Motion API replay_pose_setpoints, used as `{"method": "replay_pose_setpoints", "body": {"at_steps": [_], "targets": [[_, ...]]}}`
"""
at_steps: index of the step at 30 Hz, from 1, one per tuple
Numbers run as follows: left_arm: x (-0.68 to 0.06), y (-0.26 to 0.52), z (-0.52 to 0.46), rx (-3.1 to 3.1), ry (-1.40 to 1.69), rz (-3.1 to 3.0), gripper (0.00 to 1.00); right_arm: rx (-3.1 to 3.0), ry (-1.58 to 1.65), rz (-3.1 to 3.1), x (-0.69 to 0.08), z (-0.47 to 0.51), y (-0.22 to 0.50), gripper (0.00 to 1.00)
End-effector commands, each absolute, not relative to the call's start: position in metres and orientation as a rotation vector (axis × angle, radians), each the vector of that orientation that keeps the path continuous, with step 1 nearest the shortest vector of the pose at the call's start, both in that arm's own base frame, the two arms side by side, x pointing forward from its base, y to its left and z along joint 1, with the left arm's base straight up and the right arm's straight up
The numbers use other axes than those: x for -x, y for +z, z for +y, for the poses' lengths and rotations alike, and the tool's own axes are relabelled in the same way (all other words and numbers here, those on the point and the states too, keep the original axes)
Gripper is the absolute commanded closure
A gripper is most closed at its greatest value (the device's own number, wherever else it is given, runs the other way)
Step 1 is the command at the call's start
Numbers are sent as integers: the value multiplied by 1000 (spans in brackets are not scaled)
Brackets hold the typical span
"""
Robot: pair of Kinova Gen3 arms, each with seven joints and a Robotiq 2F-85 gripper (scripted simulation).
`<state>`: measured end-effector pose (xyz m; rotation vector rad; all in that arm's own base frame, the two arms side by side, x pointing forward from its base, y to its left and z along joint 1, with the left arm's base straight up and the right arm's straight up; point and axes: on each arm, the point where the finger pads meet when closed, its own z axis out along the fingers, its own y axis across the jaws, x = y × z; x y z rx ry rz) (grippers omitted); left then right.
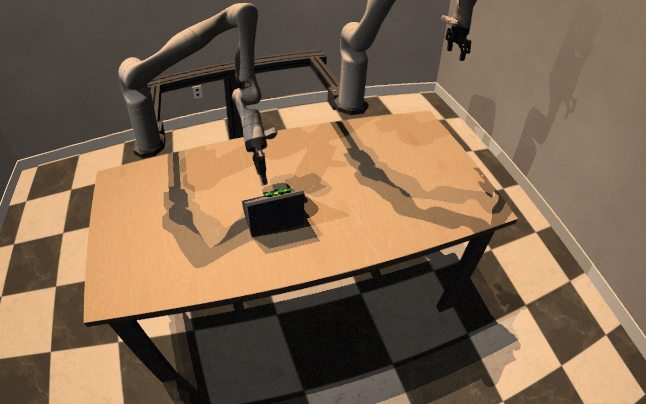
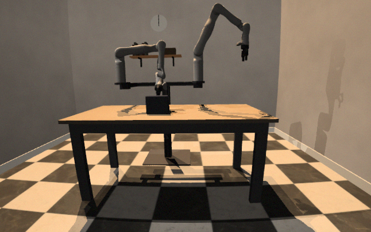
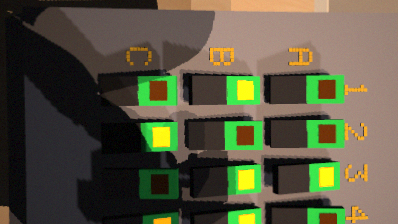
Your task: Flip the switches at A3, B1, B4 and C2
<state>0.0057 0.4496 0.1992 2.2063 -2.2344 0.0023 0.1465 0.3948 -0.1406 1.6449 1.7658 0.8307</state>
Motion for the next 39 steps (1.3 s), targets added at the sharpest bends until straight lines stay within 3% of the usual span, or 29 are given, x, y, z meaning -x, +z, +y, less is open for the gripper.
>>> {"method": "replay_pose_setpoints", "body": {"at_steps": [1,39], "targets": [[-6,200,450,-2207,0,-2236,2,-1646,832,1765,-147,395,-140,903],[-6,200,450,-2207,0,-2236,2,-1646,832,1765,-166,397,-156,903]]}}
